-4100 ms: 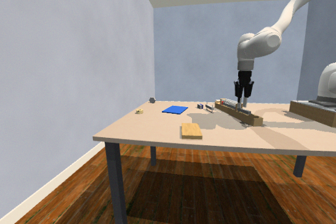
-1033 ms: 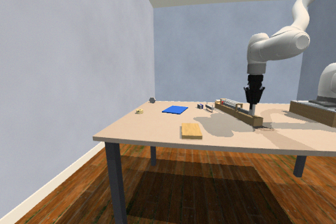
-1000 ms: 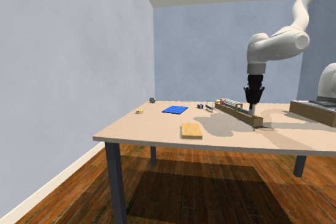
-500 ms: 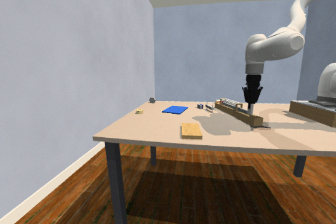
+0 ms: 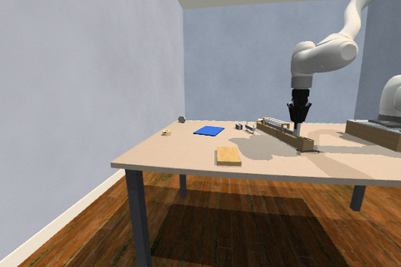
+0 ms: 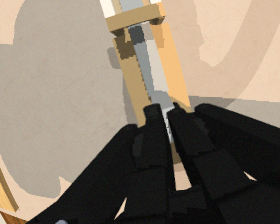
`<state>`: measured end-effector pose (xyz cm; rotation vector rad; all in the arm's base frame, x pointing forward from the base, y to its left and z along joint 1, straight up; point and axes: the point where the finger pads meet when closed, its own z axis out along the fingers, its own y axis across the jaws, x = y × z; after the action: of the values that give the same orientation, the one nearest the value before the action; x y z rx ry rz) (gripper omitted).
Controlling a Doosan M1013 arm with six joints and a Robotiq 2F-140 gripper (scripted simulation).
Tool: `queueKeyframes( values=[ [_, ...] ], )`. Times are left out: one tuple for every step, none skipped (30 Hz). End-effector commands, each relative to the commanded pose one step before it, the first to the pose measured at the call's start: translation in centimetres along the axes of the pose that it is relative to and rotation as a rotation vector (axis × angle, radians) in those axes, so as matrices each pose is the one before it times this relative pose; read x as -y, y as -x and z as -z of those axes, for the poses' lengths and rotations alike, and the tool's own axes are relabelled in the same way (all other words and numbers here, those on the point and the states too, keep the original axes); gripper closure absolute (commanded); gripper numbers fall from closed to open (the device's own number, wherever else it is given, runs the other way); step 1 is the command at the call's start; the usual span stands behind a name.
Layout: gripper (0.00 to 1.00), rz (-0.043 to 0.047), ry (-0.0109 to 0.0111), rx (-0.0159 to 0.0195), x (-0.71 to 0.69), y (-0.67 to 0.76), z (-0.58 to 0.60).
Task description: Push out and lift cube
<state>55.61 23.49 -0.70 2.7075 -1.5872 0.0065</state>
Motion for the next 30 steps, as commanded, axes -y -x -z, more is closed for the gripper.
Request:
queueKeyframes(
  values=[
    [1.0,0.00006,-0.00016,0.00016,0.003,-0.212,0.011],
    [1.0,0.0,0.0,0.0,0.0,-0.1,0.0],
    [1.0,0.0,0.0,0.0,0.0,-0.1,0.0],
    [1.0,0.0,0.0,0.0,0.0,-0.1,0.0],
    [1.0,0.0,0.0,0.0,0.0,-0.1,0.0],
    [1.0,0.0,0.0,0.0,0.0,-0.1,0.0],
    [1.0,0.0,0.0,0.0,0.0,-0.1,0.0],
    [1.0,0.0,0.0,0.0,0.0,-0.1,0.0],
    [1.0,0.0,0.0,0.0,0.0,0.0,0.0],
    [1.0,0.0,0.0,0.0,0.0,0.0,0.0],
    [1.0,0.0,0.0,0.0,0.0,-0.1,0.0],
    [1.0,0.0,0.0,0.0,0.0,-0.1,0.0],
    [1.0,0.0,0.0,0.0,0.0,-0.1,0.0],
    [1.0,0.0,0.0,0.0,0.0,-0.1,0.0],
    [1.0,0.0,0.0,0.0,0.0,-0.1,0.0],
    [1.0,0.0,0.0,0.0,0.0,-0.1,0.0],
    [1.0,0.0,0.0,0.0,0.0,0.0,0.043],
    [1.0,0.0,0.0,0.0,0.0,0.0,0.251],
    [1.0,0.0,0.0,0.0,0.0,0.0,0.553],
    [1.0,0.0,0.0,0.0,0.0,0.0,0.853],
    [1.0,0.0,0.0,0.0,0.0,0.0,1.079],
    [1.0,0.0,0.0,0.0,0.0,0.0,1.182],
    [1.0,0.0,0.0,0.0,0.0,0.0,1.135],
    [1.0,0.0,0.0,0.0,0.0,0.0,0.937],
    [1.0,0.0,0.0,0.0,0.0,0.0,0.629],
    [1.0,0.0,0.0,0.0,0.0,0.0,0.0],
    [1.0,0.0,0.0,0.0,0.0,0.0,0.0],
    [1.0,0.0,0.0,0.0,0.0,0.0,0.29],
    [1.0,0.0,0.0,0.0,0.0,0.0,0.049],
    [1.0,0.0,0.0,0.0,0.0,0.0,0.0]
  ],
)
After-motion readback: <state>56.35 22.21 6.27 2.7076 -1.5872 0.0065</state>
